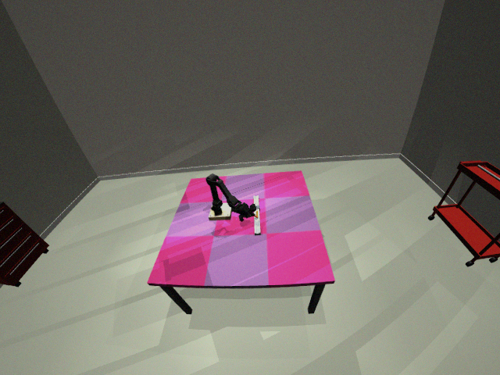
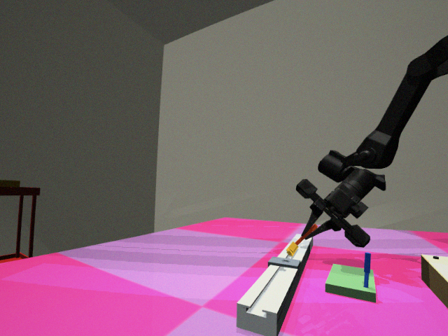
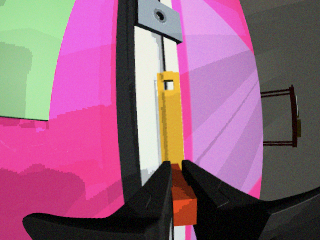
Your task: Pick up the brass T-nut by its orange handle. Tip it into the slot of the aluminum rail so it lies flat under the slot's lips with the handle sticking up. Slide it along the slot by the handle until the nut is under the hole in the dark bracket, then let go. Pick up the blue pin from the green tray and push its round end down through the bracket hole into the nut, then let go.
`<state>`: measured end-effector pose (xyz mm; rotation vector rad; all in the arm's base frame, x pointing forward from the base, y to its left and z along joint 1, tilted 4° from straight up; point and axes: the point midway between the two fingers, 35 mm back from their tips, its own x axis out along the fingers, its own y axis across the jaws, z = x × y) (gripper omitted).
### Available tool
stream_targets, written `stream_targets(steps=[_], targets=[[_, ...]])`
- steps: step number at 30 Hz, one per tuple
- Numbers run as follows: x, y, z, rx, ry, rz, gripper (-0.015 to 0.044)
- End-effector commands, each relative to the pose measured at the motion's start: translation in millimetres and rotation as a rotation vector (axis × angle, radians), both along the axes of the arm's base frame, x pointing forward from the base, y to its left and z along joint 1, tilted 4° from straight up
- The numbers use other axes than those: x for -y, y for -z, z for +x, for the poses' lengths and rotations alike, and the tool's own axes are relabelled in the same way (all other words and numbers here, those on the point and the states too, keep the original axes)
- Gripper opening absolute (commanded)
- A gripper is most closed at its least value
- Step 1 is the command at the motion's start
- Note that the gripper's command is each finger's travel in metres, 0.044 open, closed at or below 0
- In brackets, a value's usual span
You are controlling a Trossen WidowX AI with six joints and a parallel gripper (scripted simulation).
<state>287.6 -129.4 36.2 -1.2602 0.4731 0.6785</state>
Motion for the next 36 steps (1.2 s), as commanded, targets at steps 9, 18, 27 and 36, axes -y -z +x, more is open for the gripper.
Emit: stream_targets(steps=[9,18,27,36], targets=[[-1.0,-0.6,1.1,-0.014,-0.007,0.006,-0.0150],[-0.6,-1.1,2.1,-0.035,-0.008,0.010,-0.0150],[0.0,-1.6,3.0,-0.055,-0.010,0.014,-0.0150],[0.6,-2.1,3.8,-0.075,-0.011,0.018,-0.0150]])
